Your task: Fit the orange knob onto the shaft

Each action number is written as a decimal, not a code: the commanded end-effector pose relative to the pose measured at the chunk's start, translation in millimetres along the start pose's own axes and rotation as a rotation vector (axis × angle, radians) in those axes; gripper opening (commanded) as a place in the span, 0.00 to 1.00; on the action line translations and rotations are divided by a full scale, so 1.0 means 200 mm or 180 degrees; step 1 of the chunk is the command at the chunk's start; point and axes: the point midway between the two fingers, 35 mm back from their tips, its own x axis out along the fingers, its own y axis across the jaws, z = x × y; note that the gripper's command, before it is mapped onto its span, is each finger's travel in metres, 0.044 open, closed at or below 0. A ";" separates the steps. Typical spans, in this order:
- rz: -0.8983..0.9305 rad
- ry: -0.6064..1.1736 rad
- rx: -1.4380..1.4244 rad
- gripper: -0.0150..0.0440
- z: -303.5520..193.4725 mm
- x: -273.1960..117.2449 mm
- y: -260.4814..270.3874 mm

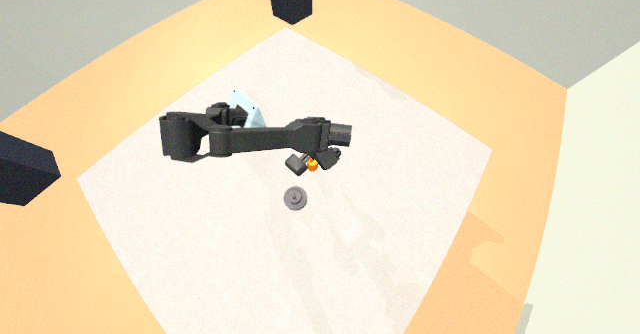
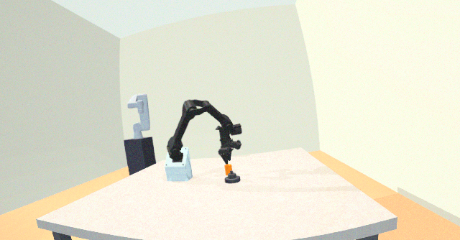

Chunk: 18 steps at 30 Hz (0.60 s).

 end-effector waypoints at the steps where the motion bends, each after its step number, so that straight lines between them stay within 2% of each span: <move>1: -0.0030 0.0028 -0.0045 1.00 -0.02 0.04 0.00; 18: -0.0030 0.0026 -0.0045 1.00 -0.01 0.18 0.00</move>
